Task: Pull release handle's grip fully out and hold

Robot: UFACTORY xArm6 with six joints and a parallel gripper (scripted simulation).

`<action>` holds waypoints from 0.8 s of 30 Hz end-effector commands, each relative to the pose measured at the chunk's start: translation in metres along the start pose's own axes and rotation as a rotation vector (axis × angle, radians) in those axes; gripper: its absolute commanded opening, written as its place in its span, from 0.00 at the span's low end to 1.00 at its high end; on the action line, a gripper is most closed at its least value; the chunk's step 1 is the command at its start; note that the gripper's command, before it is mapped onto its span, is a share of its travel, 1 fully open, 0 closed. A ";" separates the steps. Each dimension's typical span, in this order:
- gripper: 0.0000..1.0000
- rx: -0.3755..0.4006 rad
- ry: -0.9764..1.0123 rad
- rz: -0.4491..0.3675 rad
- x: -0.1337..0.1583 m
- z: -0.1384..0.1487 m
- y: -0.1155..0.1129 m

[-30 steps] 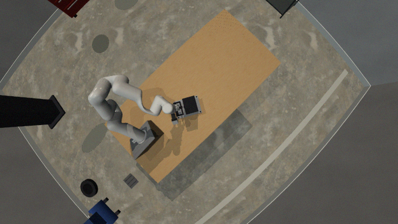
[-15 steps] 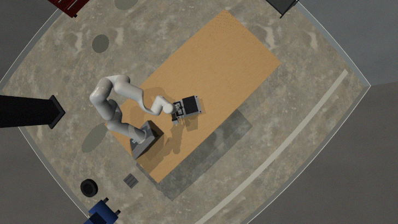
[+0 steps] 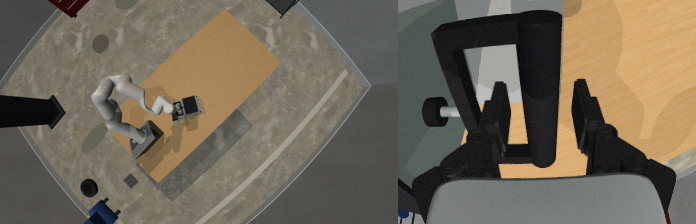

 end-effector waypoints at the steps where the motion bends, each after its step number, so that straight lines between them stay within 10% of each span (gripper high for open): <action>1: 0.52 -0.003 -0.001 -0.001 0.000 -0.001 0.001; 24: 0.52 -0.003 -0.001 -0.001 0.000 -0.001 0.006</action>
Point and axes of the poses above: the point where the finger pads meet when closed, its own y axis out along the fingers, its own z axis across the jaws, x = y × z, the point moved 3 cm from there along -y, back along the fingers, and after that the axes turned 3 degrees about y, right-handed, at the moved point
